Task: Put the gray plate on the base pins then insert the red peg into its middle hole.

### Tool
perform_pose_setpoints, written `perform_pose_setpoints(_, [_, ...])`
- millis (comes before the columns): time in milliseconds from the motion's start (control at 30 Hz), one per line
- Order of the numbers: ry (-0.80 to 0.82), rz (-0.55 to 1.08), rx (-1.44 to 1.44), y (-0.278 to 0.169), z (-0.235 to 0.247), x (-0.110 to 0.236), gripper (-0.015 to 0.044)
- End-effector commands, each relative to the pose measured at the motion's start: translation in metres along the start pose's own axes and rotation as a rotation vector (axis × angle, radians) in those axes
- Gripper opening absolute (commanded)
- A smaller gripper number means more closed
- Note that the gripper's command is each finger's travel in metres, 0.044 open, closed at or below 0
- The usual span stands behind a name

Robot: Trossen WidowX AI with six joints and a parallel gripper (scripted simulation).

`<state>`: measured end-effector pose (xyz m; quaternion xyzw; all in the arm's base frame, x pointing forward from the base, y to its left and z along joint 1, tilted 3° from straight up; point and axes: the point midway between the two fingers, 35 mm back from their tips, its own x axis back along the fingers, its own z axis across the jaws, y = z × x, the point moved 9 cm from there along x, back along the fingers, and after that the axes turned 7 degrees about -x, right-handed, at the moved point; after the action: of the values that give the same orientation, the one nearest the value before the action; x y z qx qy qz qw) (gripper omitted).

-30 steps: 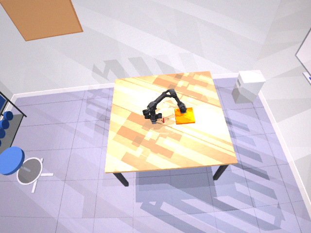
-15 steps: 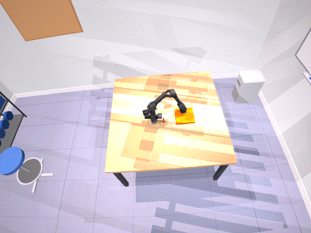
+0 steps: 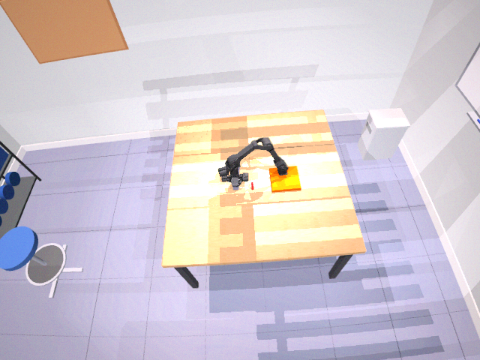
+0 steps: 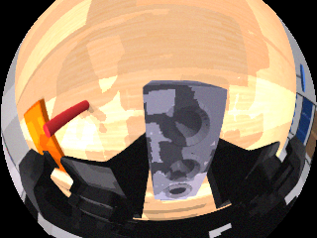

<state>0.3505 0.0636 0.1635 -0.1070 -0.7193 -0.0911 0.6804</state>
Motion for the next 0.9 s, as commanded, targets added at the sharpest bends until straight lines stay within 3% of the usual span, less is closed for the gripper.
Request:
perform_pose_setpoints(0, [-0.009,-0.002,-0.006,0.001,-0.002,0.015,0.0000])
perform_pose_setpoints(867, [-0.007,-0.003,-0.003,0.003,0.003,0.099,0.0000])
